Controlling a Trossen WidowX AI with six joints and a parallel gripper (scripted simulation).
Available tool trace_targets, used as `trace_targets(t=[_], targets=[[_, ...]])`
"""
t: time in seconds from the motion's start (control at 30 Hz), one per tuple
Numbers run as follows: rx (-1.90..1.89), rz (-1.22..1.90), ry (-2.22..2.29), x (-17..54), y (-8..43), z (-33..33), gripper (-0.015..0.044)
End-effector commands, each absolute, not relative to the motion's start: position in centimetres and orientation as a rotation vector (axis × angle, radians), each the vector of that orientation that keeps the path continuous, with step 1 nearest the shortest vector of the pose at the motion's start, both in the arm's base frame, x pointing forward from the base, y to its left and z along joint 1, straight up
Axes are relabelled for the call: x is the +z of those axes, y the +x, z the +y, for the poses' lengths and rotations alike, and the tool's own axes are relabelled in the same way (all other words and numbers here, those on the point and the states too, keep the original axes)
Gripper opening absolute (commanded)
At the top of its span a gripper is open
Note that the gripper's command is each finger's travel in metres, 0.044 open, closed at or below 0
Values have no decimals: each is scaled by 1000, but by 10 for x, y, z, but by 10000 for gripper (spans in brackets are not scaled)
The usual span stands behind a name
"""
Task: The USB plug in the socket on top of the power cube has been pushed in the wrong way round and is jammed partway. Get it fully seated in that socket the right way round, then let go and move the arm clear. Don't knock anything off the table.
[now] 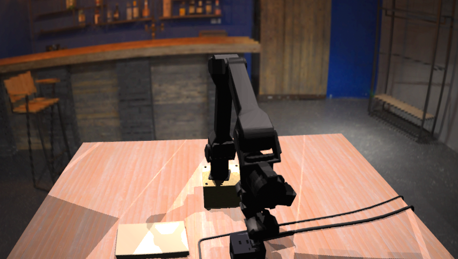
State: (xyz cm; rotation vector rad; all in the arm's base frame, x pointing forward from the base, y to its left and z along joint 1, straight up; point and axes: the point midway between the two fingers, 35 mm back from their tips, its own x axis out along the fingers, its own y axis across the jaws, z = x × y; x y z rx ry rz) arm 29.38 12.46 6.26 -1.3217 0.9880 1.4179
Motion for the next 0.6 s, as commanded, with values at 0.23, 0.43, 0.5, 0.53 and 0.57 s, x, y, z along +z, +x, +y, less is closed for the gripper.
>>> trace_targets(t=[0.23,0.43,0.5,0.53,0.57], targets=[[1418,988,-1322,64,294,125,95],[1418,988,-1322,70,294,125,95],[1418,988,-1322,72,294,125,95],[1418,988,-1322,73,293,125,95],[1418,988,-1322,74,293,125,95]])
